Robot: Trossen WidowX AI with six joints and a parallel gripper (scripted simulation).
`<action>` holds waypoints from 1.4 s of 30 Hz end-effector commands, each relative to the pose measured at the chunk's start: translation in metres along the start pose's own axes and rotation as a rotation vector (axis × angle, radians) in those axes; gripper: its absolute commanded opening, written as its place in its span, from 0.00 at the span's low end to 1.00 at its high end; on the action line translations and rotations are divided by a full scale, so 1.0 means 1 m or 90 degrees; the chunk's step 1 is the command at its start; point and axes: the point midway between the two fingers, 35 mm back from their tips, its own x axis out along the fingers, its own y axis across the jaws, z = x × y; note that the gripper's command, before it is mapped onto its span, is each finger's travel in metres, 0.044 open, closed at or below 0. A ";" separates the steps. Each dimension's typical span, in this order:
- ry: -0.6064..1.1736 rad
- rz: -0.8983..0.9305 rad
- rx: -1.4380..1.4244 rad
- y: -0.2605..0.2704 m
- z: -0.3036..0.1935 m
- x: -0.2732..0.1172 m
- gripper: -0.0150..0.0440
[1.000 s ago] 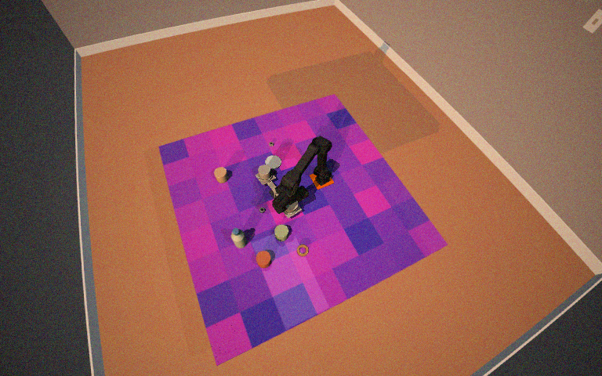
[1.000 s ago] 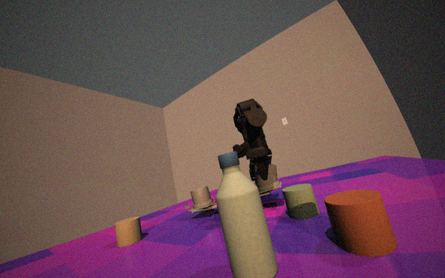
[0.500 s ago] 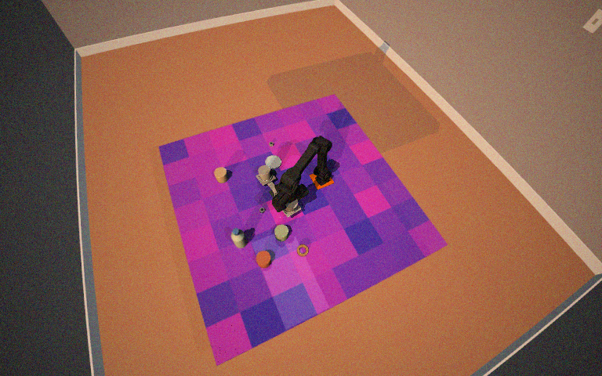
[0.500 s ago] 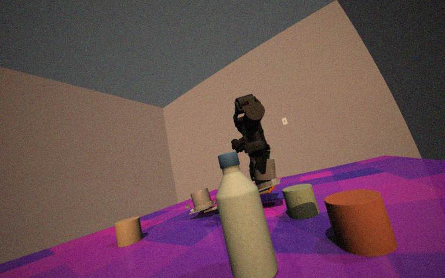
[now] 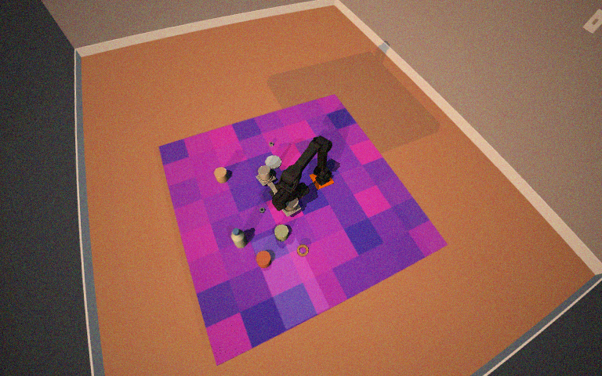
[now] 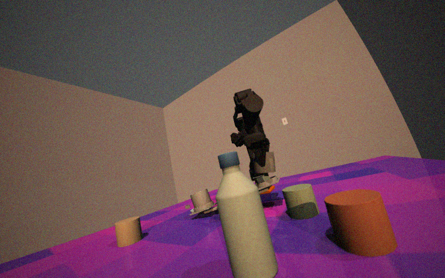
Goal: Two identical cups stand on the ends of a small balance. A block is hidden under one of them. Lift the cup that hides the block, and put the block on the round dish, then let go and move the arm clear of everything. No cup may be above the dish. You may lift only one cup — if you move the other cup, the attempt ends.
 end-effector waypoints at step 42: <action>0.000 0.000 0.000 -0.006 0.002 -0.038 0.25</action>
